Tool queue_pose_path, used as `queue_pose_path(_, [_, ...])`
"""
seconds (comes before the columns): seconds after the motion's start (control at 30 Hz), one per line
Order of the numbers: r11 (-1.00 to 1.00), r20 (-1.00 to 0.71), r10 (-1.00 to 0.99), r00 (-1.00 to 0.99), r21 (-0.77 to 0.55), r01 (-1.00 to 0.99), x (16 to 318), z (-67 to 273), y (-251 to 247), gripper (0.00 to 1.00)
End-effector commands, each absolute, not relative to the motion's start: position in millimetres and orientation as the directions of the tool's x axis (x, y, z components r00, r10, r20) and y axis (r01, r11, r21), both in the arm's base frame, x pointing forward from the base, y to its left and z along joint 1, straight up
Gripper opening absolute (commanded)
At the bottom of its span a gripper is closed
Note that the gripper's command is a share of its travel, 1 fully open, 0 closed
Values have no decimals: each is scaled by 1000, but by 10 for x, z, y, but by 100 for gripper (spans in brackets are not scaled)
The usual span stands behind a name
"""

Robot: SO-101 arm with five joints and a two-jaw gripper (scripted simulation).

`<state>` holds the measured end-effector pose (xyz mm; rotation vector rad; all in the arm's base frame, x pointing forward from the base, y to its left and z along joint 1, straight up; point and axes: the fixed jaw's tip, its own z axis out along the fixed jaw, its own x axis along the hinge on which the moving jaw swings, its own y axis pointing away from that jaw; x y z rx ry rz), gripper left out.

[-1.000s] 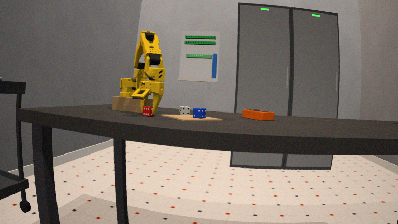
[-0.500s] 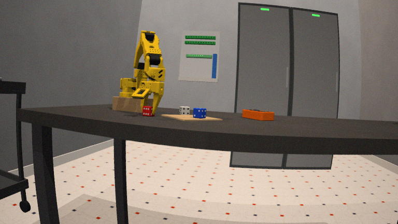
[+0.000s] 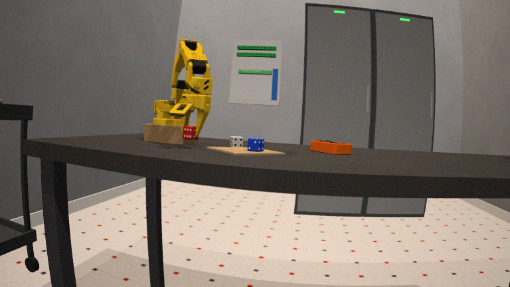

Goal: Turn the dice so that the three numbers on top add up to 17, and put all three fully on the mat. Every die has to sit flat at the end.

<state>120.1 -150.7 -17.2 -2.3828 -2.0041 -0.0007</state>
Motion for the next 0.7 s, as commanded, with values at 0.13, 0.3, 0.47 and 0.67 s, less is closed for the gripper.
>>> queue_pose_path(0.13, [-173, 6, 985, 173, -6, 985, 1212, 67, -1536, 0])
queue_pose_path(0.3, [-173, 6, 985, 173, -6, 985, 1210, 111, -1532, 0])
queue_pose_path(0.47, [-173, 6, 985, 173, -6, 985, 1210, 112, -1531, 0])
queue_pose_path(0.67, [-173, 6, 985, 173, -6, 985, 1210, 112, -1531, 0])
